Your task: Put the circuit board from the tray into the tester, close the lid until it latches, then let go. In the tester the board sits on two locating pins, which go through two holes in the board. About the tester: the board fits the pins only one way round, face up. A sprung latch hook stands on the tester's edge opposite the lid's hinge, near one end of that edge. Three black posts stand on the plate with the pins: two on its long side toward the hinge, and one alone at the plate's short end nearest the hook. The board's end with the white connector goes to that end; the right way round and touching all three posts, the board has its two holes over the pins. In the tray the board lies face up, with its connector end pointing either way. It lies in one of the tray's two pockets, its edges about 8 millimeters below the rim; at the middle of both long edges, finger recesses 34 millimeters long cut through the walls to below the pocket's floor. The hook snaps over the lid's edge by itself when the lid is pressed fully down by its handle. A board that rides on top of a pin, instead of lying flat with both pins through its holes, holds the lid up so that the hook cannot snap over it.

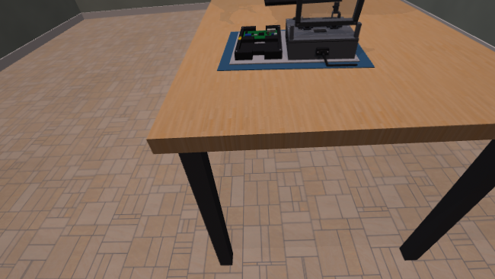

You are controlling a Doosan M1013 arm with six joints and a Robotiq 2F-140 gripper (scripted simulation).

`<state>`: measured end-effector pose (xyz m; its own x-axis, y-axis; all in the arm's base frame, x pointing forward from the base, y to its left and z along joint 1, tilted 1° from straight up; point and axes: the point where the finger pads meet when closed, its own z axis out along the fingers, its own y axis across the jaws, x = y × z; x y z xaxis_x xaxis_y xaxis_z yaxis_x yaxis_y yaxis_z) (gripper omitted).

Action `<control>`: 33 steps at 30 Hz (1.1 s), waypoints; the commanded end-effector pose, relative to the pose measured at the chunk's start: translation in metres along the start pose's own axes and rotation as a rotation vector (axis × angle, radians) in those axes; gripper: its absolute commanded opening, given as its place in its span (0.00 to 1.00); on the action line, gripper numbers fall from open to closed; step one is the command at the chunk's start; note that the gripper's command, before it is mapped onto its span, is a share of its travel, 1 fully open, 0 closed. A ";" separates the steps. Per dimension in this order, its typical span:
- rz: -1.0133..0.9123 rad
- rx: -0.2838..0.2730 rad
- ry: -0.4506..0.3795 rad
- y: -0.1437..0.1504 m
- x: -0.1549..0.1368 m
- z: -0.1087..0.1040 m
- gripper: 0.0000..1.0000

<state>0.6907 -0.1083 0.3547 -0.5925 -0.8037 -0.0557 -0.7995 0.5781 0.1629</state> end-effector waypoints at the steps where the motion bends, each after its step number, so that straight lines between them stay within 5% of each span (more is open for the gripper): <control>1: -0.161 0.047 0.007 0.015 0.021 0.008 1.00; 14: -0.603 0.141 0.087 0.060 0.080 0.038 1.00; 22: -0.638 0.147 0.096 0.064 0.085 0.041 1.00; 23: -0.638 0.147 0.096 0.064 0.085 0.041 0.58; 33: -0.638 0.147 0.096 0.064 0.085 0.041 0.58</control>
<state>0.5852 -0.1335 0.3199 0.0083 -0.9999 -0.0080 -0.9999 -0.0082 -0.0093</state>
